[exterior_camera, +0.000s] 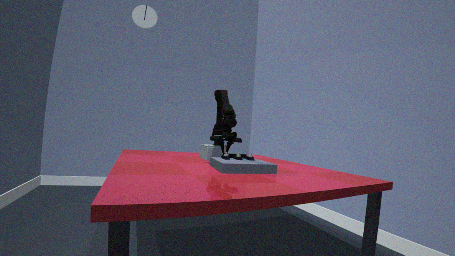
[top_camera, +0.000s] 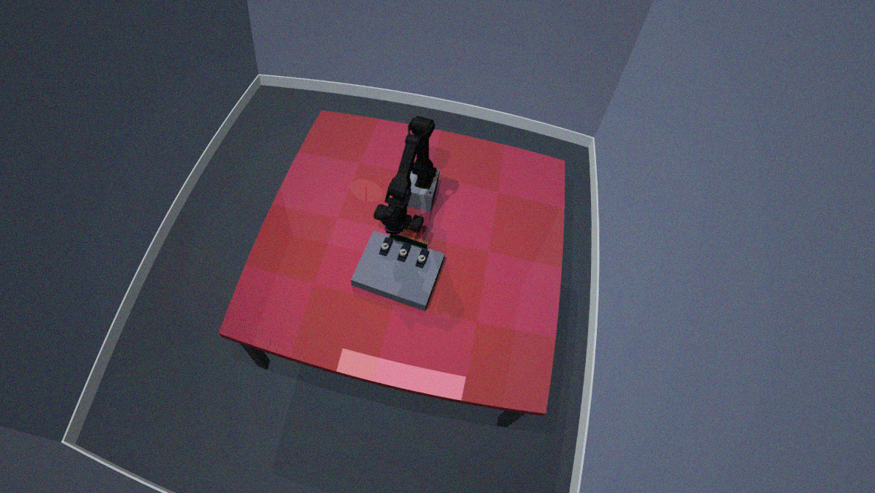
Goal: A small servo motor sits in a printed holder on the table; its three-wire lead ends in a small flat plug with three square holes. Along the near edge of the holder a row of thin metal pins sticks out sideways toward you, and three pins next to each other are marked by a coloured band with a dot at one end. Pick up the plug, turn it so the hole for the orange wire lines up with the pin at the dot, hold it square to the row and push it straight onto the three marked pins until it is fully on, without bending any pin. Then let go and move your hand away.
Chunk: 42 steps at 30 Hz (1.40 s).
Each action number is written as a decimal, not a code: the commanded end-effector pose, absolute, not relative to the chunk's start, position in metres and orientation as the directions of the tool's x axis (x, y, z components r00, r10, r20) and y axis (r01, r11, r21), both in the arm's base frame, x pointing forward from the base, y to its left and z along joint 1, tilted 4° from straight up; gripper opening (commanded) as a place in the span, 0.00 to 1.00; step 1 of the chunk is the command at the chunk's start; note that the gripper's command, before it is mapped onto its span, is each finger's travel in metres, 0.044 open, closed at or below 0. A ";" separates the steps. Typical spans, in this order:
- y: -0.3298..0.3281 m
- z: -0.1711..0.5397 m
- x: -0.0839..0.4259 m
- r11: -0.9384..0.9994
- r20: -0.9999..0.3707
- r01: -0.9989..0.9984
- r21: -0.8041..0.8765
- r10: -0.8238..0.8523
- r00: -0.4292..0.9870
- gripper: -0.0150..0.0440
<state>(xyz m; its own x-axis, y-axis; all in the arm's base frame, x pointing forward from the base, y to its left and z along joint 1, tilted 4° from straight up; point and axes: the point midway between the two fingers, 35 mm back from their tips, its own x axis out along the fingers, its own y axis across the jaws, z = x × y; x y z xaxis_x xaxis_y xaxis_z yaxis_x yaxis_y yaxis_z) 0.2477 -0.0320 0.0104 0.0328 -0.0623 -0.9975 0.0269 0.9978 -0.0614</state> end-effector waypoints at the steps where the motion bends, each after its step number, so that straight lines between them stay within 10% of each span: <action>1: -0.031 0.008 0.246 0.998 -0.997 0.030 -0.061 -0.062 0.037 0.52; 12: -0.027 0.068 0.244 0.998 -0.997 0.030 -0.060 -0.061 0.037 1.00; 42: -0.027 0.068 0.244 0.998 -0.997 0.030 -0.060 -0.061 0.037 1.00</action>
<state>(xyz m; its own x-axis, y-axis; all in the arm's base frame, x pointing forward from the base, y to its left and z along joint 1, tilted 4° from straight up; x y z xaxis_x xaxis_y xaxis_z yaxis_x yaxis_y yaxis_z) 0.2439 -0.0274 0.0677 0.0362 -0.0624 -0.9974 0.0261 0.9978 -0.0615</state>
